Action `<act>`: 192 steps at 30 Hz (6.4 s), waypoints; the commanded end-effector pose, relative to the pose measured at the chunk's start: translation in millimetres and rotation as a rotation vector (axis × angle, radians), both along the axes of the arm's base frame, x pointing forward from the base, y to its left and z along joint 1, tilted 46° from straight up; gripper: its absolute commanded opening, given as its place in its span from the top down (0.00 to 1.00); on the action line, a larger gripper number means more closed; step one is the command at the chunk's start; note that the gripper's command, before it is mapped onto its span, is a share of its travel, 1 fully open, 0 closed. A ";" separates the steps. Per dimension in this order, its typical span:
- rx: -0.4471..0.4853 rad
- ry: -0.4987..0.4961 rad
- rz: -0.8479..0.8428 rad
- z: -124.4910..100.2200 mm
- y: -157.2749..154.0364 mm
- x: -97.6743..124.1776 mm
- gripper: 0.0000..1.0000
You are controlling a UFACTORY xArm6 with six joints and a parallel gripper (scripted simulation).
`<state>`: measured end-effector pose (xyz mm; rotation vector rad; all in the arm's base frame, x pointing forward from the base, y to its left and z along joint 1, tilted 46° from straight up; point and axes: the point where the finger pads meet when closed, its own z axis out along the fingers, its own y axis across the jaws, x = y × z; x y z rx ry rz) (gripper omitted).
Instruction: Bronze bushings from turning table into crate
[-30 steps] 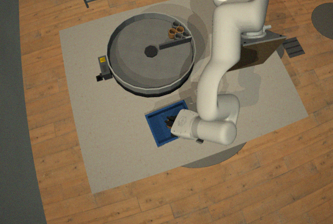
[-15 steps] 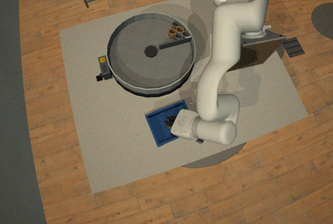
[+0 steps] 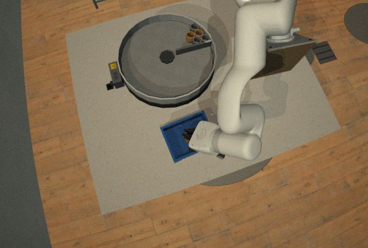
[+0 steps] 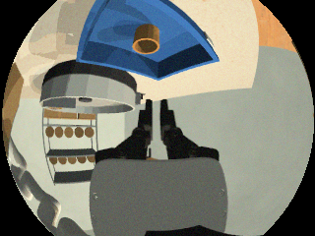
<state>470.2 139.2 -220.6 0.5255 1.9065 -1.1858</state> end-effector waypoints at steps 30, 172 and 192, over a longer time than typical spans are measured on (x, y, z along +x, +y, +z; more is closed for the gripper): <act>0.003 -0.004 0.001 125.9 -116.3 -57.8 0.90; 0.003 -0.003 0.001 272.8 -311.9 -143.1 0.90; 0.003 -0.003 0.001 269.9 -314.9 -143.3 0.90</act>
